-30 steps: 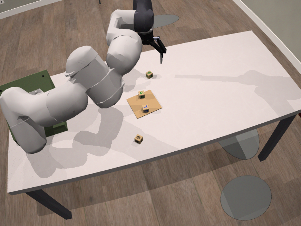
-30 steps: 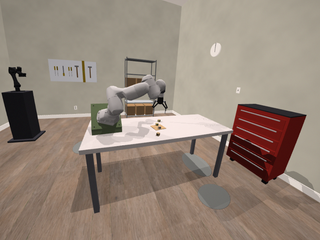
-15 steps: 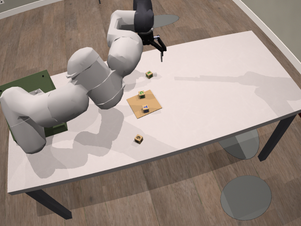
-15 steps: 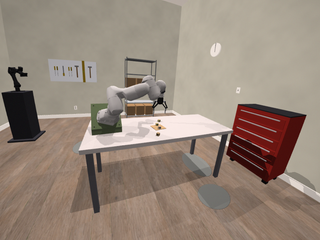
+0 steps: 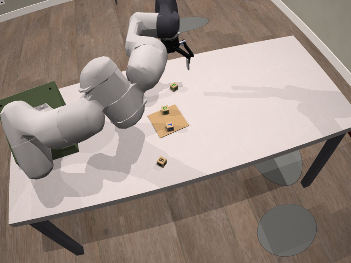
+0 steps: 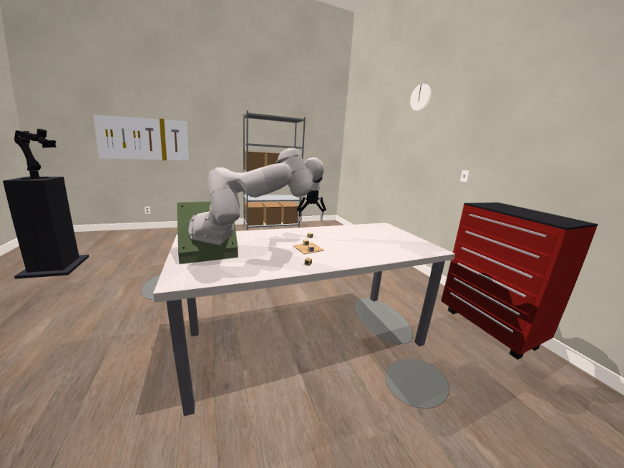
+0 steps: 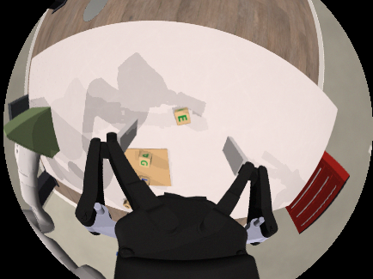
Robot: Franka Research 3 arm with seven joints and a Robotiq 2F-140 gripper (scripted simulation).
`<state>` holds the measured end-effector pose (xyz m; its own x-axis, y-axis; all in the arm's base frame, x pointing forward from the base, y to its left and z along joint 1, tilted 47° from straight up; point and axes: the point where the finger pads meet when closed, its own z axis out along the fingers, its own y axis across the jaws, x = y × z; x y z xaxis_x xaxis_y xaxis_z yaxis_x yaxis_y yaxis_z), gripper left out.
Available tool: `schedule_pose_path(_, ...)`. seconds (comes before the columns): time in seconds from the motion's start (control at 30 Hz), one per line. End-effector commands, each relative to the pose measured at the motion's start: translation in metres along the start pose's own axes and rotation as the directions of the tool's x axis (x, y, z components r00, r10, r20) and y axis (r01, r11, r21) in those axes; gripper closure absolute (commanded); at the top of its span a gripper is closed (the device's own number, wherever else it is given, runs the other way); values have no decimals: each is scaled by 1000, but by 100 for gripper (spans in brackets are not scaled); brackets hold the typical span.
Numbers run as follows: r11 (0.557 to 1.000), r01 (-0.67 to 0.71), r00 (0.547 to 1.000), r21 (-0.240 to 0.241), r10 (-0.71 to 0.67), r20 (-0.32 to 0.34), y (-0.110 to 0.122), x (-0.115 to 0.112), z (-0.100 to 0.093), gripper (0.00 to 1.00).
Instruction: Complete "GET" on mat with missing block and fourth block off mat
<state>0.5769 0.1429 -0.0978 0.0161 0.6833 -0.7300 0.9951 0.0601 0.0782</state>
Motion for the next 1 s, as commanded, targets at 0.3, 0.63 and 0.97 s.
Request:
schedule_pose_path(0.3, 966, 257, 966, 0, -257, 4, 1, -1, 3, 0)
schedule_pose_path(0.63, 922, 388, 922, 1, -388, 4, 1, -1, 4, 0)
schedule_pose_path(0.97, 905, 425, 905, 1, -425, 4, 1, -1, 4, 60)
